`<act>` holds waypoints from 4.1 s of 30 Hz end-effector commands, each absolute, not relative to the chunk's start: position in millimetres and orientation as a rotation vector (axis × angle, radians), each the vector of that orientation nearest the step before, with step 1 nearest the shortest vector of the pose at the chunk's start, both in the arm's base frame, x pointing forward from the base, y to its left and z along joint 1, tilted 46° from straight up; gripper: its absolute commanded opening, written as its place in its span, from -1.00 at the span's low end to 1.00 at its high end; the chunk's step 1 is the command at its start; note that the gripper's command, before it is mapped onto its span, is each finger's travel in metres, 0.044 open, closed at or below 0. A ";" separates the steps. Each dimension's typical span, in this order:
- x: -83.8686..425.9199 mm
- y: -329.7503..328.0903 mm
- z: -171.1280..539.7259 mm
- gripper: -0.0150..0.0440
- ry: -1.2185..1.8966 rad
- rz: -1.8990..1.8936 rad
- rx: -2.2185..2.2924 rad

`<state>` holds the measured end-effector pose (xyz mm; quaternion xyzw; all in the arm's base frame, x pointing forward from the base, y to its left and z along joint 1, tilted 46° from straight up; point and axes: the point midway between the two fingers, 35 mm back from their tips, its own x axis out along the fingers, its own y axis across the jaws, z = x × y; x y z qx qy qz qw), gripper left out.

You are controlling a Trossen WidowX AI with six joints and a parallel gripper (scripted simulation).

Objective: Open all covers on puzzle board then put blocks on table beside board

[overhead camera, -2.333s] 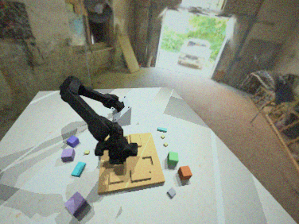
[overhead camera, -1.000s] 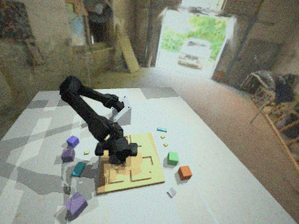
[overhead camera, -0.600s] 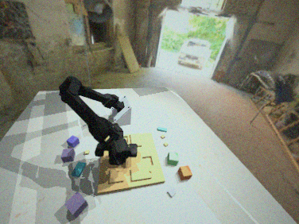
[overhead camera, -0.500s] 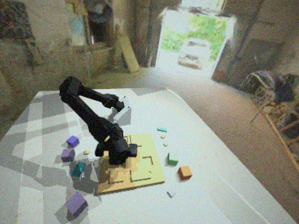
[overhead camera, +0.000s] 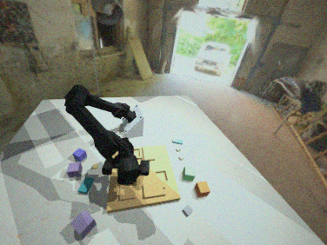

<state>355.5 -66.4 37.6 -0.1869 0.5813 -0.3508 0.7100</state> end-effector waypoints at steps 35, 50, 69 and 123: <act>378.2 -74.8 44.4 -0.49 1.298 -0.782 -0.423; 357.9 -62.8 41.9 -0.49 1.317 -0.772 -0.433; 339.8 -54.0 40.0 -0.49 1.301 -0.780 -0.423; 342.8 -63.9 32.8 -0.49 1.300 -0.781 -0.424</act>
